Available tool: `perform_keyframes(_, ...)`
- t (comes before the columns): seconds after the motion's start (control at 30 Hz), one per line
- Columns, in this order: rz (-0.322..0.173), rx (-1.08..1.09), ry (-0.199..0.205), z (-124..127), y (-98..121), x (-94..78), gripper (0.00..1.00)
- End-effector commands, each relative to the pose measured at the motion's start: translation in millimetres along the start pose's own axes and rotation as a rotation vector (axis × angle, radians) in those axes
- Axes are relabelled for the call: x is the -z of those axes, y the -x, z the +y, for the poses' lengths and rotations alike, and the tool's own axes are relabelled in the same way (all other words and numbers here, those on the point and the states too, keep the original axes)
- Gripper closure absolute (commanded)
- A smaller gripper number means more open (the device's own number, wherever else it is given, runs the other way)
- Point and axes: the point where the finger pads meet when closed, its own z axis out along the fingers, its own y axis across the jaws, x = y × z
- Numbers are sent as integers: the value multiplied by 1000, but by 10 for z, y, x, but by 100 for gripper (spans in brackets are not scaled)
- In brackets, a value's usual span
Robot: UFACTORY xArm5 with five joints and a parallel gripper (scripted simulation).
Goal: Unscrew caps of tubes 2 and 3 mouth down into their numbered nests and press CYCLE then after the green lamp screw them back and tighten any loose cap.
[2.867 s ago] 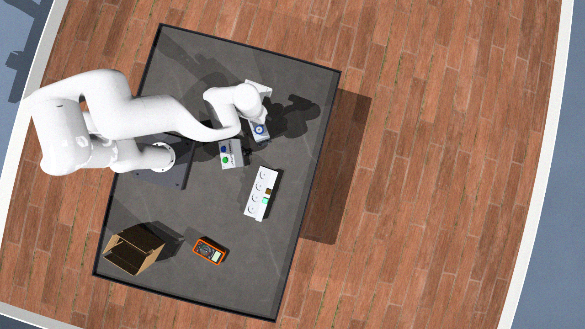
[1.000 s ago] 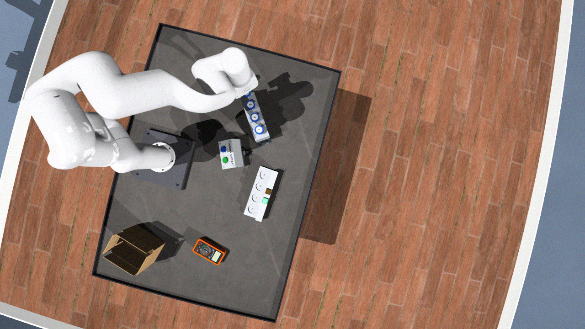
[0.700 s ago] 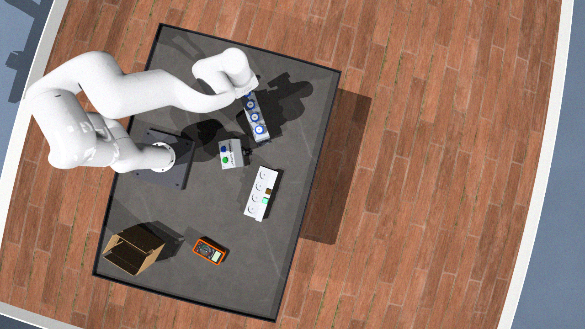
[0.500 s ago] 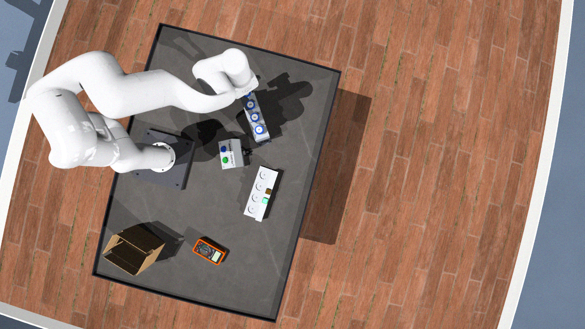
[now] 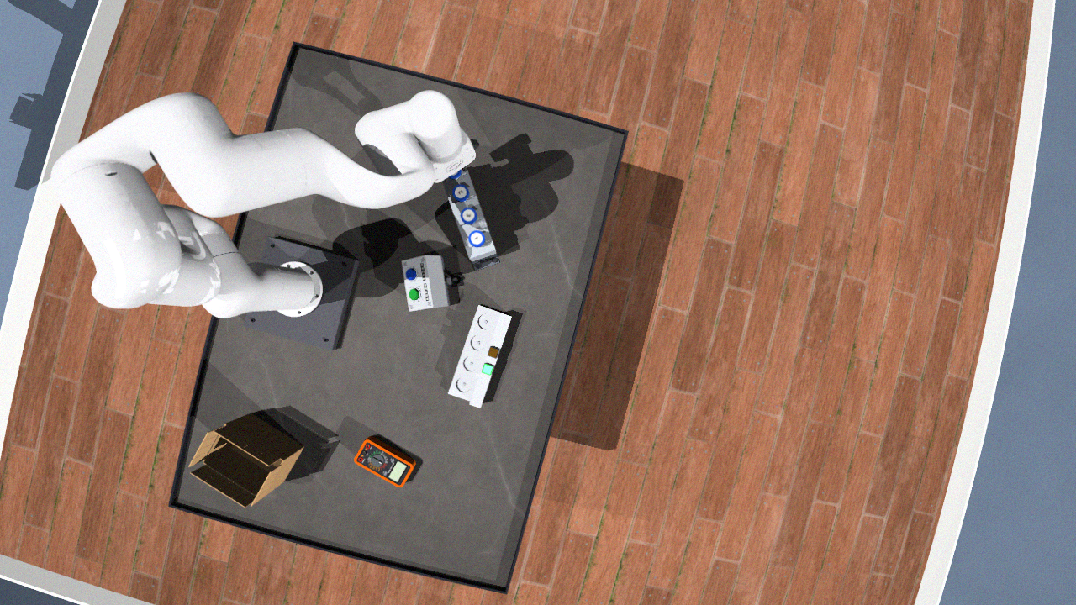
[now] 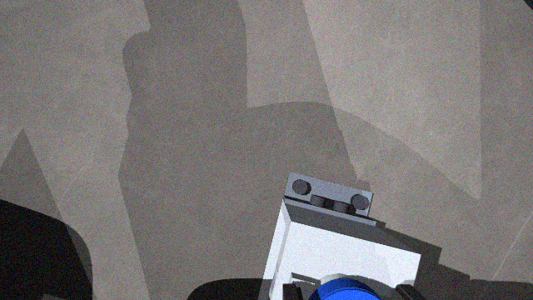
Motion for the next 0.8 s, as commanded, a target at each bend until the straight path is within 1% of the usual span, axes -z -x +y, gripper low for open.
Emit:
perform_keyframes(0.0,-13,0,4,12,0,11,100)
perform_keyframes(0.43,-13,0,4,12,0,11,100)
perform_keyframes(0.77,-13,-160,5,12,0,11,100)
